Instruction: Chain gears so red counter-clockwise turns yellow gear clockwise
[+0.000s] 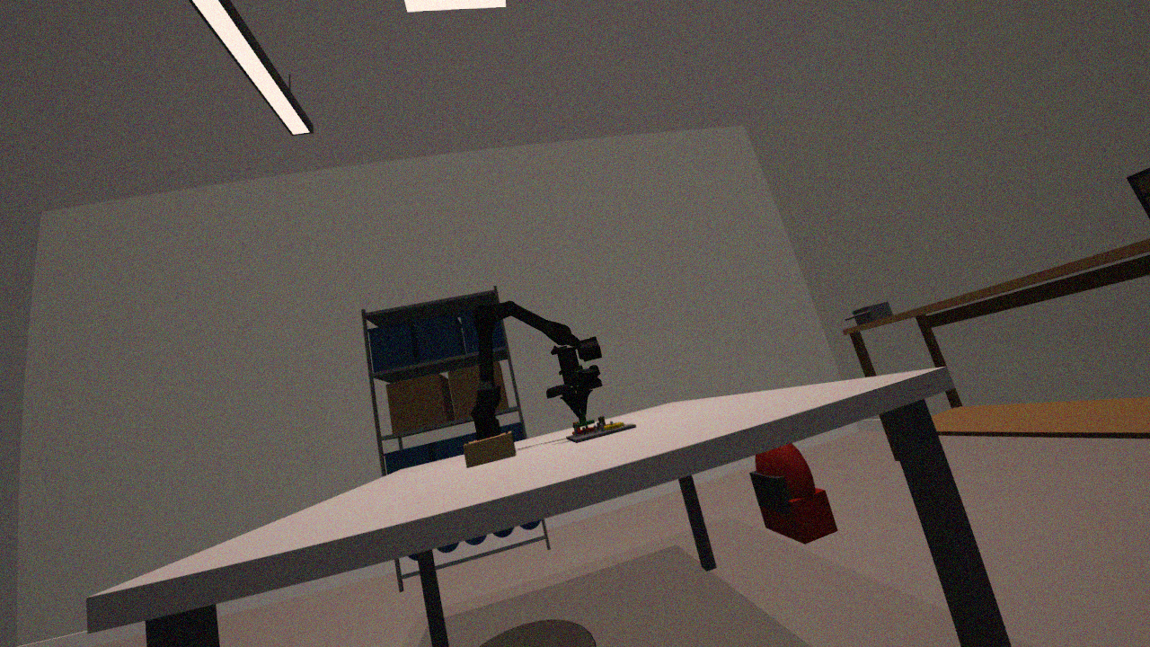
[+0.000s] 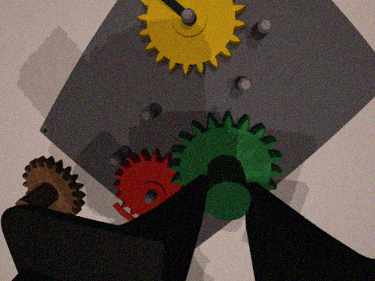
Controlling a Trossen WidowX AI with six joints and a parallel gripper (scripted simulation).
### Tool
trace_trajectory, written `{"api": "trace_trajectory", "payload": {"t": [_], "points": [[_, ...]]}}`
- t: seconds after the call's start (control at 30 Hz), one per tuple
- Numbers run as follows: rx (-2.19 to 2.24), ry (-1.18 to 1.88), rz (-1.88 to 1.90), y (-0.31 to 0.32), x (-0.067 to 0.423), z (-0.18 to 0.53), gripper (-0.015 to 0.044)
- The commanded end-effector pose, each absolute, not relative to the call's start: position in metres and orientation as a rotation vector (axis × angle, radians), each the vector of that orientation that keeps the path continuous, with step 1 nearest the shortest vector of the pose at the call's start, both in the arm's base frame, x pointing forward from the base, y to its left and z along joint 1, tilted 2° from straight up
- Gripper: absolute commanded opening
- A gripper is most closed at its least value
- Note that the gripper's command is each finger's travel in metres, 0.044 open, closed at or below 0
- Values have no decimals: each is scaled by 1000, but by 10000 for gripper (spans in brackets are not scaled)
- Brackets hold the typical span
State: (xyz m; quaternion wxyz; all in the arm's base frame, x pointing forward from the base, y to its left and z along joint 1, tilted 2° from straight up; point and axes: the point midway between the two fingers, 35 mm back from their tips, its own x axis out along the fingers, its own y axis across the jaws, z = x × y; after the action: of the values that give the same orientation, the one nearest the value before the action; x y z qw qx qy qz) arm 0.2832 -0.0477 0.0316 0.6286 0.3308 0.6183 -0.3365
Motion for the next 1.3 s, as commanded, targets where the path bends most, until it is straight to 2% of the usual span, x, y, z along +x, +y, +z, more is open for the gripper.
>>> {"api": "trace_trajectory", "payload": {"t": [0.0, 0.43, 1.27], "points": [[795, 1409, -816, -48, 281, 24, 0], [919, 1354, -940, -49, 281, 14, 0], [696, 1446, -718, -48, 281, 8, 0]]}}
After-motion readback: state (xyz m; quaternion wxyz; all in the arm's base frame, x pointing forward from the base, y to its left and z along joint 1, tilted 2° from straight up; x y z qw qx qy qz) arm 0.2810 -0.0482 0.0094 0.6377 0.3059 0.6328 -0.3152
